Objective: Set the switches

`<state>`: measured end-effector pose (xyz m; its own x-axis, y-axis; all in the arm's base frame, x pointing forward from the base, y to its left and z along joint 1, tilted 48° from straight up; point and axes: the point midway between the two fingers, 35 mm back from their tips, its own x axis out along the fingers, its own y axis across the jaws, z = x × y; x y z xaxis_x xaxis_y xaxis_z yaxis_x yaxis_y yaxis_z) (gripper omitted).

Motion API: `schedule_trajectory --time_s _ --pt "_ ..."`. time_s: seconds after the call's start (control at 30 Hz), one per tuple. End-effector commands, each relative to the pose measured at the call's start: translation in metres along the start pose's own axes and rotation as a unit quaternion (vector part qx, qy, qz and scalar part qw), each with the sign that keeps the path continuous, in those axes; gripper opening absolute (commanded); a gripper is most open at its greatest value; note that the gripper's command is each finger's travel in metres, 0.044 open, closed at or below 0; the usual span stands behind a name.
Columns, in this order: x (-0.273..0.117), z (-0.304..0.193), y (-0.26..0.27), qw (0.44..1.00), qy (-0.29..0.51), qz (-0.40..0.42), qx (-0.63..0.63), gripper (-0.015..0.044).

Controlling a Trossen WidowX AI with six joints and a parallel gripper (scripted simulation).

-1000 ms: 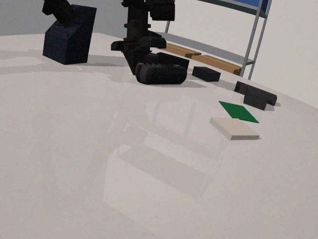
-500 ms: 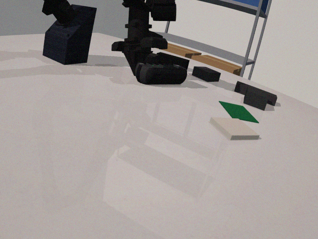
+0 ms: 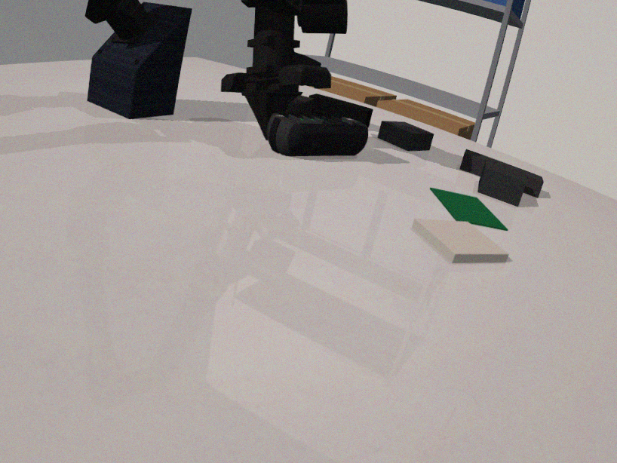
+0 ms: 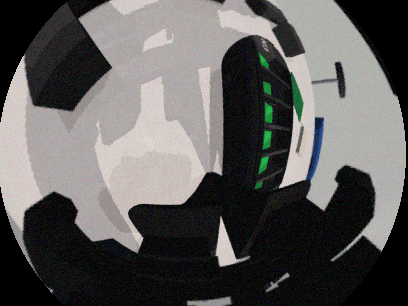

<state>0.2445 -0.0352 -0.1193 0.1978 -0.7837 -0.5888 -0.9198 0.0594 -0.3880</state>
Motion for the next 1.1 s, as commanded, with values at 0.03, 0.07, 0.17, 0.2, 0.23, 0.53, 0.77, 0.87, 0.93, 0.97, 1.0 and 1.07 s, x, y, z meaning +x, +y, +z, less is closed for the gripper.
schedule_trajectory --time_s 0.03,0.07,0.17,0.2,0.23,0.53,0.77,0.87,0.93,0.97,1.0,1.07 --pt "0.002 0.0 -0.011 1.0 0.001 -0.005 0.009 0.0" --pt "0.002 0.0 -0.011 1.0 0.001 -0.005 0.009 0.0" --pt "0.003 -0.001 -0.014 1.0 0.001 -0.005 0.009 0.0" --pt "0.003 -0.002 -0.015 1.0 0.001 -0.005 0.009 0.0" --pt "0.003 -0.002 -0.015 1.0 0.001 -0.005 0.009 0.0" --pt "0.005 -0.003 -0.021 1.0 0.001 -0.006 0.009 0.0" --pt "0.006 -0.004 -0.025 1.0 0.001 -0.006 0.009 0.0" --pt "0.007 -0.005 -0.027 1.0 0.001 -0.006 0.009 0.0" --pt "0.007 -0.005 -0.028 1.0 0.001 -0.006 0.009 0.0" --pt "0.007 -0.005 -0.029 1.0 0.001 -0.006 0.009 0.0" --pt "0.007 -0.005 -0.029 1.0 0.001 -0.006 0.009 0.0" --pt "0.008 -0.005 -0.03 1.0 0.001 -0.006 0.009 0.0"
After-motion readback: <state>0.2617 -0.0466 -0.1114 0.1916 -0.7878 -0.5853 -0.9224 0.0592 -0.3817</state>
